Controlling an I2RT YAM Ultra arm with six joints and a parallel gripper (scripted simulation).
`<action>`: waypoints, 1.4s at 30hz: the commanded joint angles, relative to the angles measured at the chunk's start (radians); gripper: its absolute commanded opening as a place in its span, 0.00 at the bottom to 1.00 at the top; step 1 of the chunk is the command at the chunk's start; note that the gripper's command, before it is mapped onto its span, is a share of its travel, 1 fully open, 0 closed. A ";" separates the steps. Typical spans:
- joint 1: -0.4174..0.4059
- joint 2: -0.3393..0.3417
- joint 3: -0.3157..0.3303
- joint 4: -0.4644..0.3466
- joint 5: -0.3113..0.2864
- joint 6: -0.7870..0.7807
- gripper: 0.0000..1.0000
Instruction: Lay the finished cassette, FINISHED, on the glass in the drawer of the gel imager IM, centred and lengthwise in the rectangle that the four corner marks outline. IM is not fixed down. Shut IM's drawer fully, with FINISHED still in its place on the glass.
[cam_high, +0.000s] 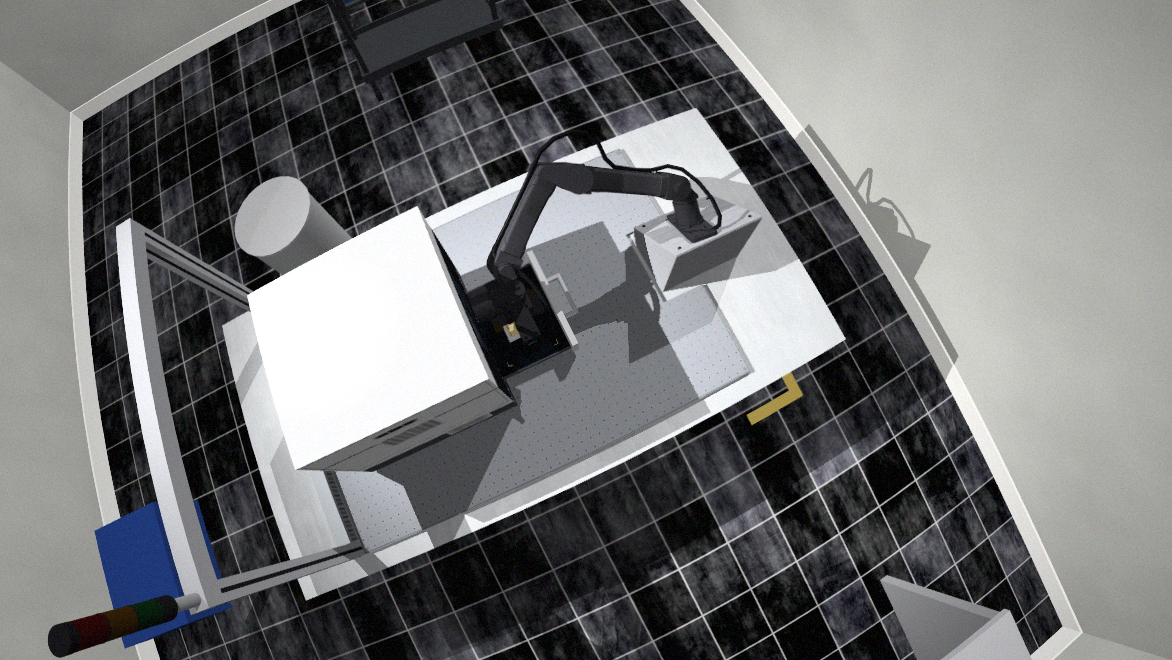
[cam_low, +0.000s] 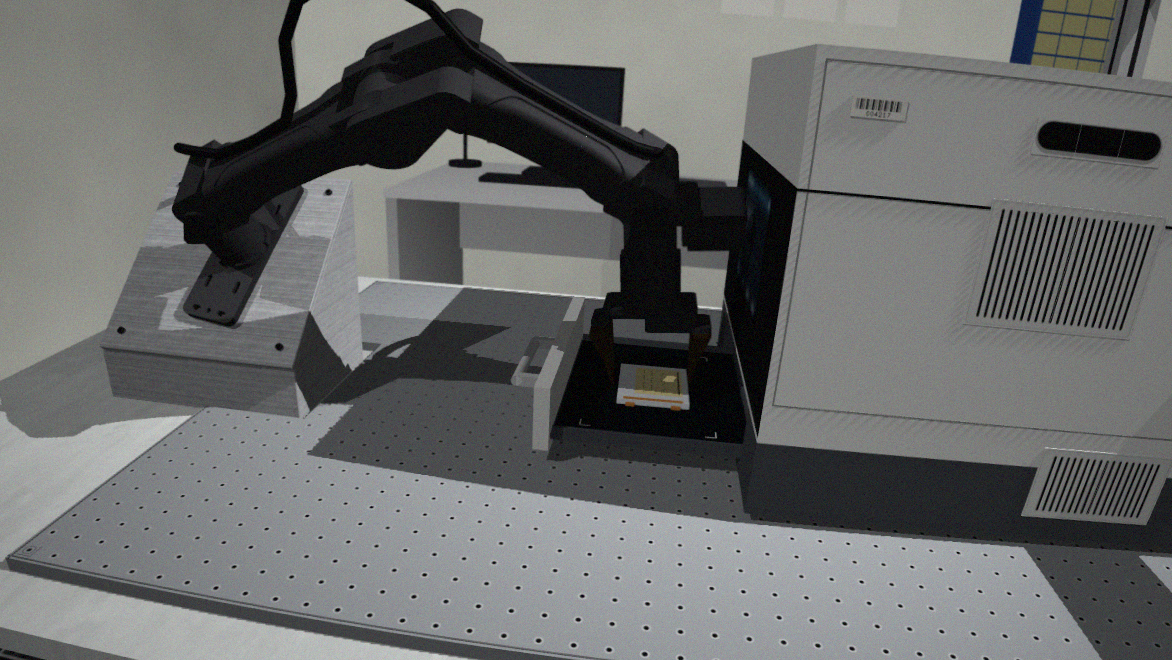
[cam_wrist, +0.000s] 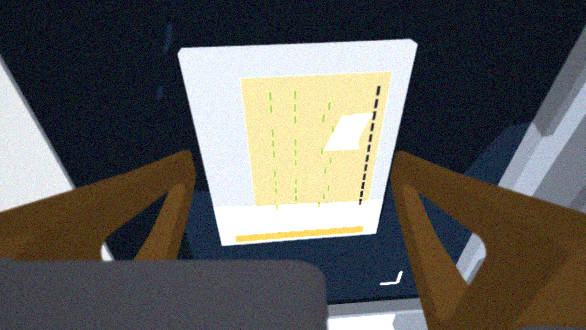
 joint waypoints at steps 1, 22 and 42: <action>0.030 -0.036 -0.004 0.003 -0.007 0.002 0.91; 0.030 -0.038 -0.016 -0.004 -0.006 0.003 0.91; 0.029 -0.039 0.000 -0.005 -0.007 -0.003 0.91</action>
